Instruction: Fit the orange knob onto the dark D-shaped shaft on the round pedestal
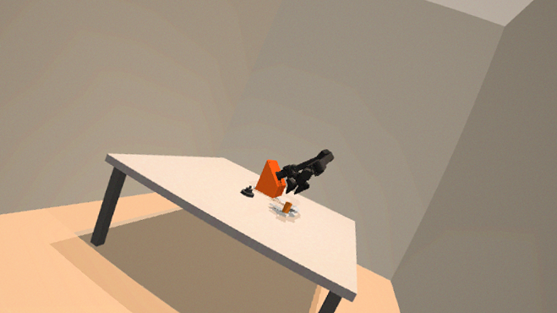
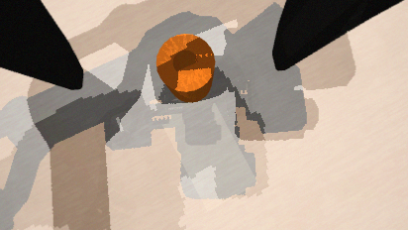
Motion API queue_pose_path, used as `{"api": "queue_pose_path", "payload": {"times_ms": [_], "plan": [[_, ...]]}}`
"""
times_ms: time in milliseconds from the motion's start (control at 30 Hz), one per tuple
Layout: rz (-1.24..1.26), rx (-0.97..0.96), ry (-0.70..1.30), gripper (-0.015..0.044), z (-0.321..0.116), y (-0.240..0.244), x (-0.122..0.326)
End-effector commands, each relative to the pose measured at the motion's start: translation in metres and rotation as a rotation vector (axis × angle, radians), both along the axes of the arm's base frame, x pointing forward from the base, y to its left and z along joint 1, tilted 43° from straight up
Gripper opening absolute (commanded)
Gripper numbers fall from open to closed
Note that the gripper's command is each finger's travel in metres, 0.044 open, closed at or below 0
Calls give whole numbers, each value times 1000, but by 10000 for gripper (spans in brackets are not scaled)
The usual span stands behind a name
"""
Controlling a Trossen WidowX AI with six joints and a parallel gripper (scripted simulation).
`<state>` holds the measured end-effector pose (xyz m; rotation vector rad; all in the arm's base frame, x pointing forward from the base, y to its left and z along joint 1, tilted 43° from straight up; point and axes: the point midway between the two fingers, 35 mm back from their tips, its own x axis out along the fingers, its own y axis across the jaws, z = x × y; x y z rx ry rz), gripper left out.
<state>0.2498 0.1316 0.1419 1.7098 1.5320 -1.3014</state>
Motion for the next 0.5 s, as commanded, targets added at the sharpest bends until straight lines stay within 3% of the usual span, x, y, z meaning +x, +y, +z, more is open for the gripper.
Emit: {"api": "queue_pose_path", "payload": {"times_ms": [0, 467], "plan": [[-31, 263, -131, 440, 17, -5, 2], [-19, 263, -140, 440, 17, -5, 2]]}}
